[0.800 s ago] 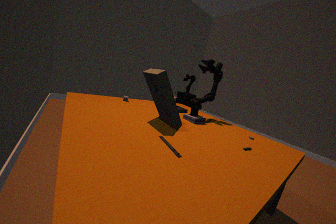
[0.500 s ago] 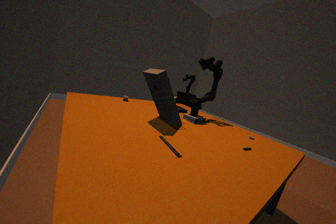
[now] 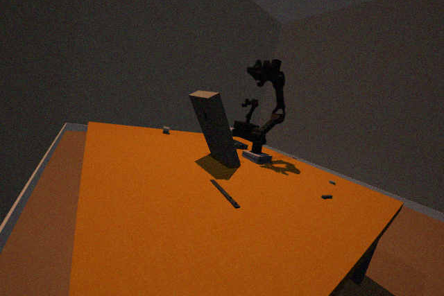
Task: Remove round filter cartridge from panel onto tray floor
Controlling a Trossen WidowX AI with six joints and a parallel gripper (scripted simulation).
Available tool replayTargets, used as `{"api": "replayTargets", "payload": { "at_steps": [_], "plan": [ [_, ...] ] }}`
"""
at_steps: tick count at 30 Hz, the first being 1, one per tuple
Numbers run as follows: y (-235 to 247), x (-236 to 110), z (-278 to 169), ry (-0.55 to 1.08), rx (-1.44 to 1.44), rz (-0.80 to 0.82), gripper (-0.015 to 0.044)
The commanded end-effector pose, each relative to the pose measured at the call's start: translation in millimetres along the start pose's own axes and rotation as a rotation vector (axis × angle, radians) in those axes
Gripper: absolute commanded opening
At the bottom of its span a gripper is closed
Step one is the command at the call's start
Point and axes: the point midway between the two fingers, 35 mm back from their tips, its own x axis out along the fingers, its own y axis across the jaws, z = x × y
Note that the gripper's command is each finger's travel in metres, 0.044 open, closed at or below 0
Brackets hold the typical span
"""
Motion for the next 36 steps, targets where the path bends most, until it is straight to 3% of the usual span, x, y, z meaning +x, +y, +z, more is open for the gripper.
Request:
{"api": "replayTargets", "payload": {
  "at_steps": [1, 9, 16, 36],
  "plan": [
    [47.5, 43.6, 9.1, 0.0, -0.253, 0.131, 0.009],
    [162.5, 115.9, -0.5, -0.072, -0.754, 0.426, 0.009],
    [256.7, 144.2, -32.6, -0.208, -1.096, 0.664, 0.009],
    [268.4, 158.0, -35.0, -0.212, -1.104, 0.668, 0.009]
  ]
}}
